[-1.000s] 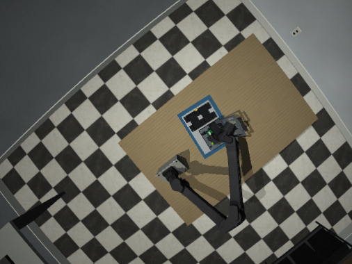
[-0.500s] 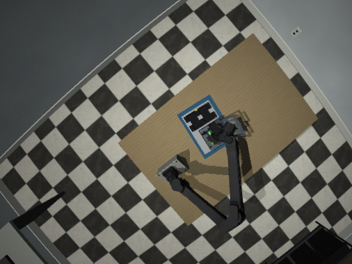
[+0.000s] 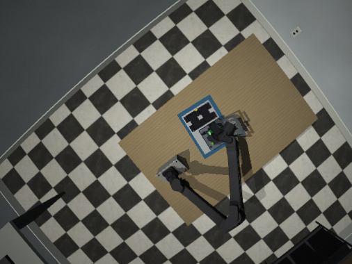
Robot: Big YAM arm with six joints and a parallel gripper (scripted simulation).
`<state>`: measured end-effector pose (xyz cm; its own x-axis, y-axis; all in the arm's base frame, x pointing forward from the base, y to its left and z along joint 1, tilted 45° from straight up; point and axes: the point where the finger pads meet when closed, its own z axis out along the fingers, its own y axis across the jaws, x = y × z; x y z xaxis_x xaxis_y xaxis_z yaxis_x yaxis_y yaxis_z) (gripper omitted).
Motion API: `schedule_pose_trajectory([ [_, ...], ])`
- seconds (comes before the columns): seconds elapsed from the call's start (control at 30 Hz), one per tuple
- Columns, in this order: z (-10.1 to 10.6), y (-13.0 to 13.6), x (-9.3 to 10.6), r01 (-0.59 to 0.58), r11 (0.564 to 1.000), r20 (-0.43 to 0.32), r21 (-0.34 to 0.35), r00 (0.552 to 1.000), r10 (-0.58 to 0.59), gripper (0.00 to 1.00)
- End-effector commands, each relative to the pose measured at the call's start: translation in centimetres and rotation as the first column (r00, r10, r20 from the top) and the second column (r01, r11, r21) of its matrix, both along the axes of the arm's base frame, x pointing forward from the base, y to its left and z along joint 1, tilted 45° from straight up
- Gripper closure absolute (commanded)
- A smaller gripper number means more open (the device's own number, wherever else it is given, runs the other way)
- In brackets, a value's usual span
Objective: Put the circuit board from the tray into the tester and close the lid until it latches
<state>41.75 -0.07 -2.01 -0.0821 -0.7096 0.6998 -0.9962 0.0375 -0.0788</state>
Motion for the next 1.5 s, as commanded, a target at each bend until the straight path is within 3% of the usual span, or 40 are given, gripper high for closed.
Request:
schedule_pose_trajectory([
  [0.0, 1.72, 0.13, 2.01, 0.015, 1.0, 0.054, 0.014, 0.998, -0.016, 0.28],
  [1.47, 1.45, -0.05, 1.71, 0.015, 1.0, 0.05, 0.013, 0.999, -0.015, 0.28],
])
